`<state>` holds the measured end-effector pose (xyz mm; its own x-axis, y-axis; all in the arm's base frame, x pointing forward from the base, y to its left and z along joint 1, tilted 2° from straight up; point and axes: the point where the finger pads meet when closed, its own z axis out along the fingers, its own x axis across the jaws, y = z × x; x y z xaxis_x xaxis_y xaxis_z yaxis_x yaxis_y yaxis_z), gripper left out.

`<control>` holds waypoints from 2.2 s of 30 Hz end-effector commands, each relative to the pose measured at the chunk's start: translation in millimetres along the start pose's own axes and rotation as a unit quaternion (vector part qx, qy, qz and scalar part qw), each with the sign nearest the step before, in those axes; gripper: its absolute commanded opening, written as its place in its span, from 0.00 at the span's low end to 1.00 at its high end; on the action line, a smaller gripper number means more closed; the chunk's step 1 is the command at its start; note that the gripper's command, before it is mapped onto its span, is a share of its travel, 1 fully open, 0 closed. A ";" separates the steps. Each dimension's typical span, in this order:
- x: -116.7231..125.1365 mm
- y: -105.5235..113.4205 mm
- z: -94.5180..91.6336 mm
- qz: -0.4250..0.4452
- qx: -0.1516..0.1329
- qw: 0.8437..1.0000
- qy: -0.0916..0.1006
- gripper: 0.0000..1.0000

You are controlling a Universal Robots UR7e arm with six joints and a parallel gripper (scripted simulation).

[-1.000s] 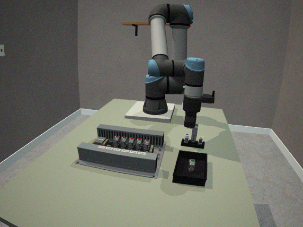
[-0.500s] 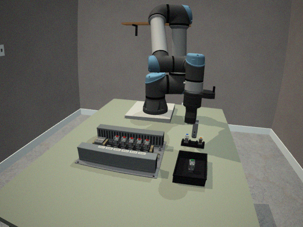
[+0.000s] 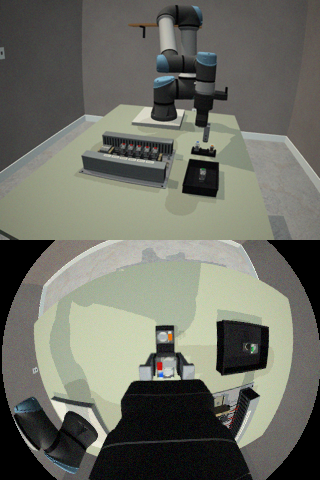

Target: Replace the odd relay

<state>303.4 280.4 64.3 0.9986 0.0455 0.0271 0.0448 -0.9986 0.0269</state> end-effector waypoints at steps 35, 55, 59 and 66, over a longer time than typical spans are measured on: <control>0.1 0.1 -40.0 0.000 0.000 1.000 0.000 0.00; 0.1 0.1 -36.0 0.000 0.000 1.000 0.000 0.00; 0.1 0.1 -36.0 0.000 0.000 1.000 0.000 0.00; 0.1 0.1 -33.9 0.000 0.000 1.000 0.000 0.00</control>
<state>302.2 281.1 99.0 0.9986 0.0455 0.0266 0.0447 -0.9986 0.0272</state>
